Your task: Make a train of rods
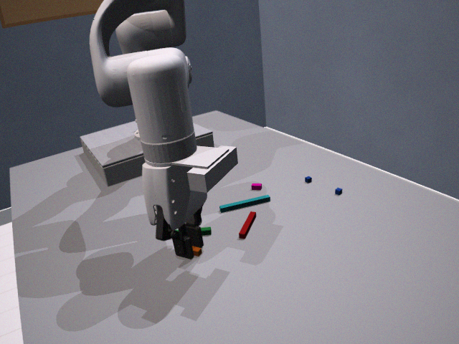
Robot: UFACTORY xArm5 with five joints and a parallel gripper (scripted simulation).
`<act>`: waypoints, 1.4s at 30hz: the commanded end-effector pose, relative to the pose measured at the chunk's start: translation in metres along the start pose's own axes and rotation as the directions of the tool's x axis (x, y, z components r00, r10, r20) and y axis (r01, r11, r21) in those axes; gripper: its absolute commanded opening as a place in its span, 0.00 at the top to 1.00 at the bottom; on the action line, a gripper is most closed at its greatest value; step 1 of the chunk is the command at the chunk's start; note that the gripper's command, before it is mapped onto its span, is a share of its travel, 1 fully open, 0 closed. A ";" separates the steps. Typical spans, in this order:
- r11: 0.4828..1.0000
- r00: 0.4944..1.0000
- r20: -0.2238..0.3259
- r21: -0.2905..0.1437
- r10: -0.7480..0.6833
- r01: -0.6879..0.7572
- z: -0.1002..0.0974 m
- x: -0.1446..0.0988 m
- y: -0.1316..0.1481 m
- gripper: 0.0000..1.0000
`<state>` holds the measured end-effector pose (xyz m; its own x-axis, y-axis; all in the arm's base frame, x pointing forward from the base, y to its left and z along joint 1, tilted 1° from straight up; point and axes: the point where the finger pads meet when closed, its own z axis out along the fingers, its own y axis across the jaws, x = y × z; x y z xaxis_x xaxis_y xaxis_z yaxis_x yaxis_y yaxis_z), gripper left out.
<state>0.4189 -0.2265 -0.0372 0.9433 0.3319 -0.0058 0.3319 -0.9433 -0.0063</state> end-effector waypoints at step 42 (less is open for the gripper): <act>1.000 1.000 -0.002 -0.003 0.000 0.000 -0.001 0.001 0.001 0.96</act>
<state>0.4189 -0.2264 -0.0373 0.9433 0.3319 -0.0059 0.3319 -0.9433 -0.0064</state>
